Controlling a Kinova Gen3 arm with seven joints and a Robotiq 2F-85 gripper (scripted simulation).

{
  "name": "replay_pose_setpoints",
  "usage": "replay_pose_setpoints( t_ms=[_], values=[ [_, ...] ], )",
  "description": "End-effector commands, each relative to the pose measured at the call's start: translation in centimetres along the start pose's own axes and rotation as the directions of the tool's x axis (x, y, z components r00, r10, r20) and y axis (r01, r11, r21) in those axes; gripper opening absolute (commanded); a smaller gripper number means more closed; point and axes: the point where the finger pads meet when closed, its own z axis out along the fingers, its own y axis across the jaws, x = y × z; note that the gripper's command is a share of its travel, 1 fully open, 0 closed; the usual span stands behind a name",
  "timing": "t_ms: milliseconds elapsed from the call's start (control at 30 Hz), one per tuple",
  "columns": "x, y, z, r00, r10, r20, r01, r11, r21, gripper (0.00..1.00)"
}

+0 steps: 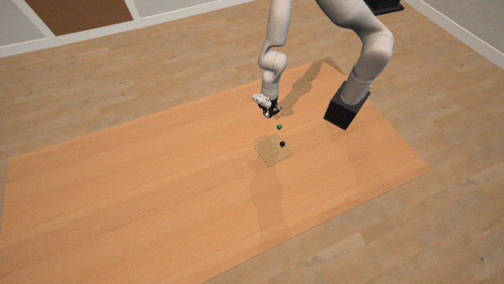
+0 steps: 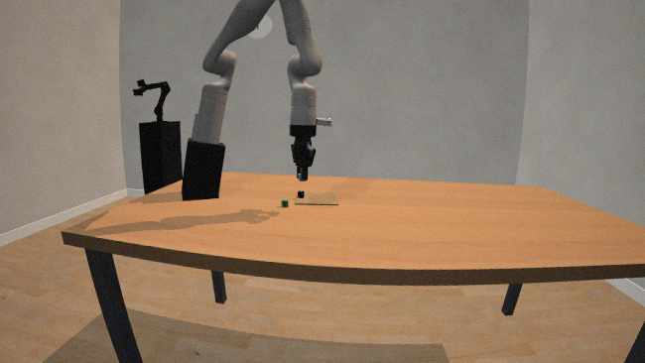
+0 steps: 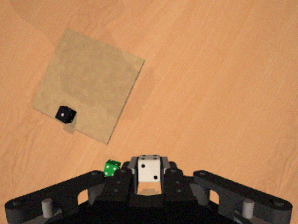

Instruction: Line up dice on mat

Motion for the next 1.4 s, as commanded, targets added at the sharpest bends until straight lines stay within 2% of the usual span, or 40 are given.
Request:
replay_pose_setpoints(
  t_ms=[0, 767, 1100, 1167, 1367],
  values=[
    [-0.4, 0.3, -0.5, 1.0, 0.005, 0.003, -0.005, 1.0, -0.006, 0.15],
    [0.0, 0.0, -0.7, 1.0, 0.023, 0.004, -0.023, 1.0, -0.006, 0.15],
    [3.0, -2.8, -0.7, 0.987, 0.161, 0.008, -0.161, 0.987, -0.007, 0.15],
    [3.0, -2.8, -0.7, 0.987, 0.161, 0.008, -0.161, 0.987, -0.007, 0.15],
    [5.6, -5.6, -0.7, 0.959, 0.284, 0.008, -0.284, 0.959, -0.008, 0.15]
  ],
)
